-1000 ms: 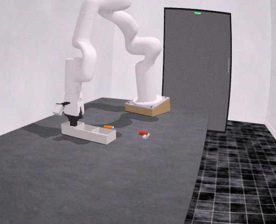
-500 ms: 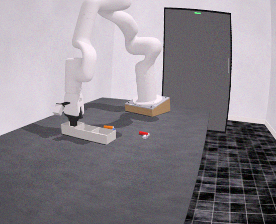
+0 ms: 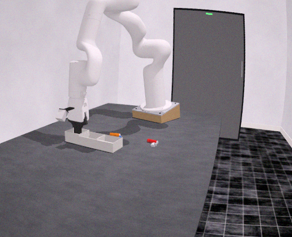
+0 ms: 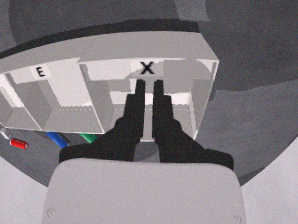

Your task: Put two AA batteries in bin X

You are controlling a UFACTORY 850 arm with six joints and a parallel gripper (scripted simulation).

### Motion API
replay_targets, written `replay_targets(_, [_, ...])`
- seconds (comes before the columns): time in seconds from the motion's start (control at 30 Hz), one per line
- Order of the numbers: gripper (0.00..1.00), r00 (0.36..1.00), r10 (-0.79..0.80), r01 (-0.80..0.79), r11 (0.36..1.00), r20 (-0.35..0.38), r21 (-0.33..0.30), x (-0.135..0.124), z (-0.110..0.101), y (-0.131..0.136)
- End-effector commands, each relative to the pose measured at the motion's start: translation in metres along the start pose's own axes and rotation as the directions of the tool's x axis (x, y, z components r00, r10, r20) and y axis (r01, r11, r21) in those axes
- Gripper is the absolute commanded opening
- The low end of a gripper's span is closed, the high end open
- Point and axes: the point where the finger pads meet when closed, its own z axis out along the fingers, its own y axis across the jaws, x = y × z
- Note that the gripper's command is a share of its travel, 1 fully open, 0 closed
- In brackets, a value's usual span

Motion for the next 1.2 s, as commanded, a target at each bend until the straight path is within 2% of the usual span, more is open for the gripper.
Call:
replay_targets(0.0, [0.07,1.0,0.0,0.0,1.0,-0.002,0.0,0.001,-0.006,0.0])
replay_targets(0.6, [0.07,1.0,0.0,0.0,1.0,-0.002,0.0,0.001,-0.027,0.0])
replay_targets(0.83, [0.07,1.0,0.0,0.0,1.0,-0.002,0.0,0.001,-0.055,0.0])
replay_targets(1.03, [0.07,1.0,0.0,0.0,1.0,-0.002,0.0,0.001,-0.057,0.0])
replay_targets(1.17, [0.07,1.0,0.0,0.0,1.0,-0.002,0.0,0.001,-0.057,-0.02])
